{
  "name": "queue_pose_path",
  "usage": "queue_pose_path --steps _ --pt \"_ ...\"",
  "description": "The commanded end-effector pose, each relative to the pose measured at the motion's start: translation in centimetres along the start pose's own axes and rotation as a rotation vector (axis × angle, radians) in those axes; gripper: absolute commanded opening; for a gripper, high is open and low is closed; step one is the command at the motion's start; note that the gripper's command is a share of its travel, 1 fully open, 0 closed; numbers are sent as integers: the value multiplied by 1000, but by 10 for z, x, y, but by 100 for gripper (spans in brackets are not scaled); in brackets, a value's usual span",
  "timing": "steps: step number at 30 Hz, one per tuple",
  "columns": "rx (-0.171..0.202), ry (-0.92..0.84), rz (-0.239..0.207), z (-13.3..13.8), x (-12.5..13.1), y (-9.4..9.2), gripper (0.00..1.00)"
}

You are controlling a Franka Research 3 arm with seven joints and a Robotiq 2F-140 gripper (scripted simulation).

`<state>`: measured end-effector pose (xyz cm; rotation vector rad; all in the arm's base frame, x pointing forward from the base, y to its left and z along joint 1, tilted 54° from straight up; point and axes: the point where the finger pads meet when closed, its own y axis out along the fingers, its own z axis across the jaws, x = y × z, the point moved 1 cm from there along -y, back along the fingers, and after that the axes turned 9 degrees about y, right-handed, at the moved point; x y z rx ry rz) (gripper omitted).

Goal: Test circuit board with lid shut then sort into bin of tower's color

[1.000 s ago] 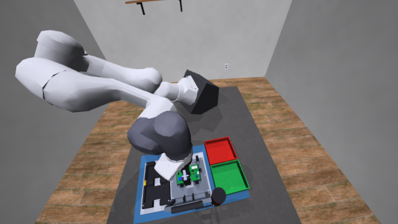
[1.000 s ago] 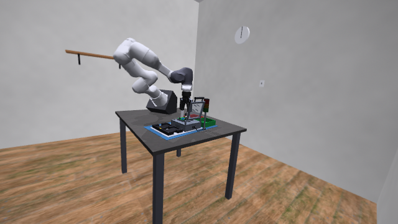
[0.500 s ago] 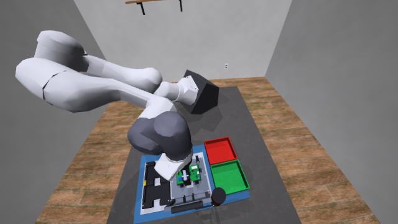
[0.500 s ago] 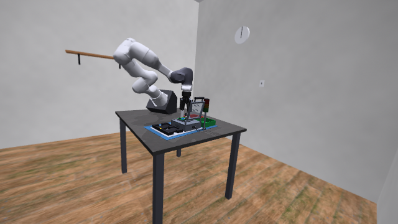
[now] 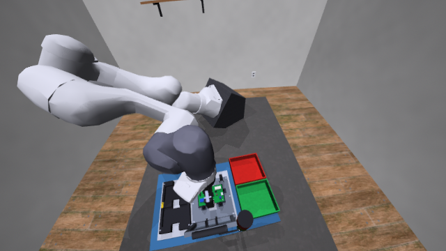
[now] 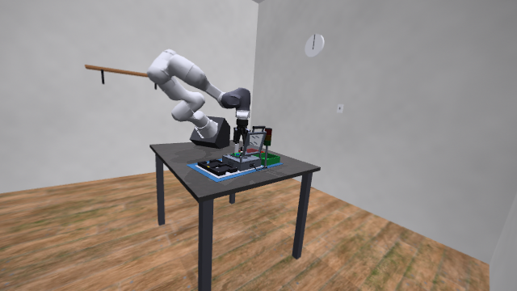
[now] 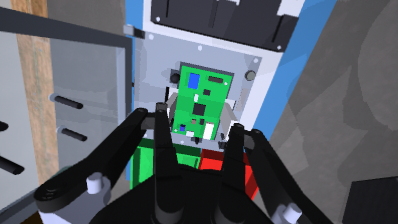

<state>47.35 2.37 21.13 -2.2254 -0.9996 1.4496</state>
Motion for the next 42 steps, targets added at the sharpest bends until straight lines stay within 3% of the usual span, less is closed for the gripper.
queue_pose_path --steps 1,6,7,42 --pt "-1 5 -2 -1 0 2 46" --pt "-1 5 -2 -1 0 2 46" --pt "-1 5 -2 -1 0 2 58" --pt "-1 5 -2 -1 0 2 58"
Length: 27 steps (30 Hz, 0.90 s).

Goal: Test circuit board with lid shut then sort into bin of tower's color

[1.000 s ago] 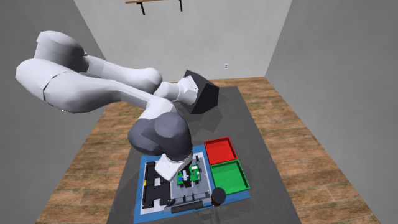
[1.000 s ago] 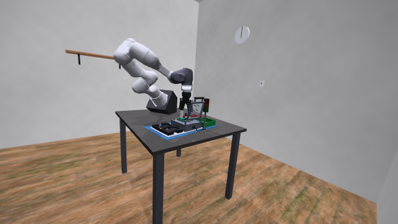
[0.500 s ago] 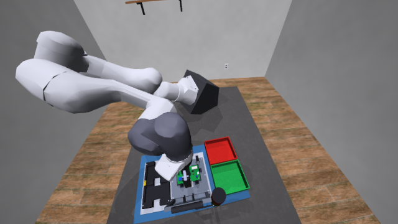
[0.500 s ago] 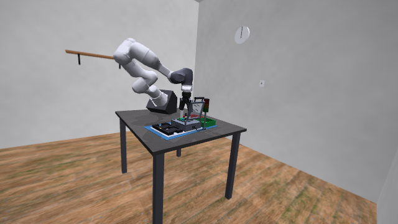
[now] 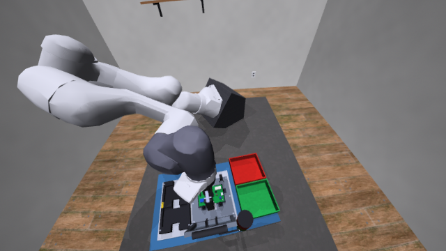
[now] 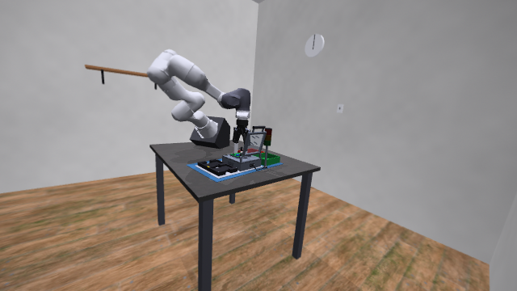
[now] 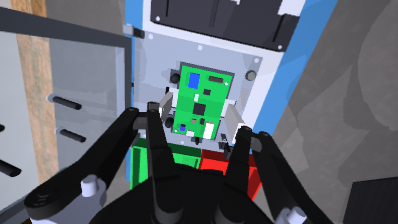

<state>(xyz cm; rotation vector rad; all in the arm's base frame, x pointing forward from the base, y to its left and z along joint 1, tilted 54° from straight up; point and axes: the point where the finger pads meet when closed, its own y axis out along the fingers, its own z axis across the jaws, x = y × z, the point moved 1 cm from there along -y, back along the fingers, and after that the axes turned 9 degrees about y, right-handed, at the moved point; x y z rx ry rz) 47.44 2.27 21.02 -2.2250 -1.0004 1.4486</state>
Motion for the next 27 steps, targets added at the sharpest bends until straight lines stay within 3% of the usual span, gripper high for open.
queue_pose_path --steps 1,9,14,18,23,25,27 --pt "-1 4 -1 0 0 1 58" --pt "-1 4 -1 0 0 0 58" --pt "-1 4 -1 0 0 -11 58" --pt "-1 4 -1 0 0 -34 58" --pt "-1 4 -1 0 0 -79 58" --pt "-1 4 -1 0 0 -79 58" --pt "-1 4 -1 0 0 -100 58"
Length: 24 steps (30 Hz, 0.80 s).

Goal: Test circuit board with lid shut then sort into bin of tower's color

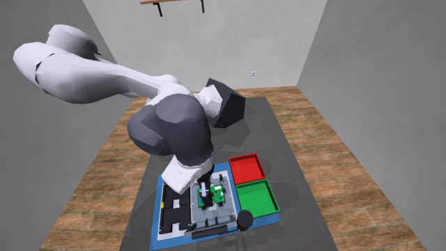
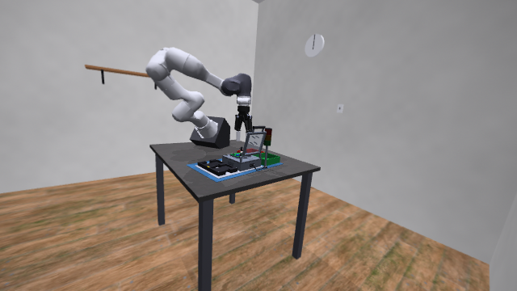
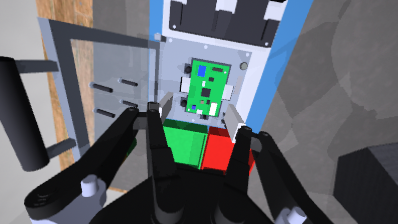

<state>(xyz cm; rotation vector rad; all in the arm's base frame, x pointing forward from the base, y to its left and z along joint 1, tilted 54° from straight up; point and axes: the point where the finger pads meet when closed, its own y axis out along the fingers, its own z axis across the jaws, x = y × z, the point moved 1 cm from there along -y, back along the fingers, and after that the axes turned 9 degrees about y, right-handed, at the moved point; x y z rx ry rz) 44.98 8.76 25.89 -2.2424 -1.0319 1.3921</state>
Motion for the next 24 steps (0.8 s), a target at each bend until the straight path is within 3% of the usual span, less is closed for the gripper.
queue_pose_path --steps 1,7,12,24 --pt "24 -30 19 6 -6 -28 58" --pt "24 -30 19 5 -4 -87 58" --pt "24 -30 19 4 -4 -122 58" --pt "24 -30 19 3 -3 -153 58"
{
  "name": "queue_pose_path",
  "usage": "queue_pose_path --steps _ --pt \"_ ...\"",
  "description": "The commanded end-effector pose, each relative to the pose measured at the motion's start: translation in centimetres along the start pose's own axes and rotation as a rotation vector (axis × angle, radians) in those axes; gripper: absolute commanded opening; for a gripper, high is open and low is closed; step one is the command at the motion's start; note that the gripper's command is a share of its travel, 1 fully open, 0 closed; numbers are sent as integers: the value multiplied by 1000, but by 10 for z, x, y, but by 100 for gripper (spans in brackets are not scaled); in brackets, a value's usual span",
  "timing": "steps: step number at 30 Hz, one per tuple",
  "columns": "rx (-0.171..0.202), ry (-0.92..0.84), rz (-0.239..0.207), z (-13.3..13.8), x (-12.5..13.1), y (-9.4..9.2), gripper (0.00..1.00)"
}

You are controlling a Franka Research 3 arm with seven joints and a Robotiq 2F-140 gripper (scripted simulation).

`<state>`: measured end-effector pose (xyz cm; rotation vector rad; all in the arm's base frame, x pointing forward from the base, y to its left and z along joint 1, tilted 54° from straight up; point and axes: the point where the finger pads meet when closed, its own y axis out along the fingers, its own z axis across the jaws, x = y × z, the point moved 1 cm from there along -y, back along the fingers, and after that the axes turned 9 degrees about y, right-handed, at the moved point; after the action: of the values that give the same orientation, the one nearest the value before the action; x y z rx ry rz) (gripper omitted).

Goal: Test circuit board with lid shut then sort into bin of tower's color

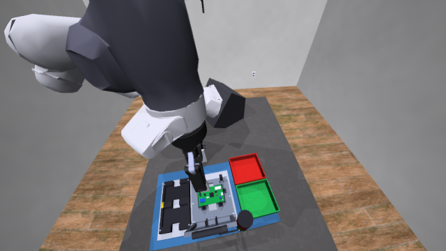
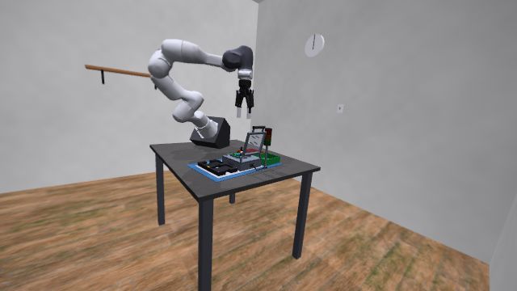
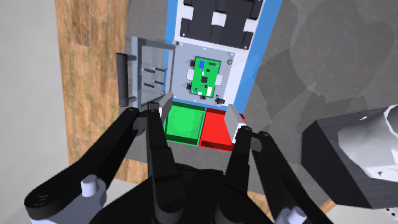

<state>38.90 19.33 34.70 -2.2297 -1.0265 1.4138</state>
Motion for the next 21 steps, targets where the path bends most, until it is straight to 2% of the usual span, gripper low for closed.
queue_pose_path --steps 1,5,6,21 --pt "14 -15 18 5 -5 -3 58" --pt "14 -15 18 5 -5 -3 58" --pt "14 -15 18 5 -5 -3 30" --pt "14 -15 18 5 -5 -3 30"
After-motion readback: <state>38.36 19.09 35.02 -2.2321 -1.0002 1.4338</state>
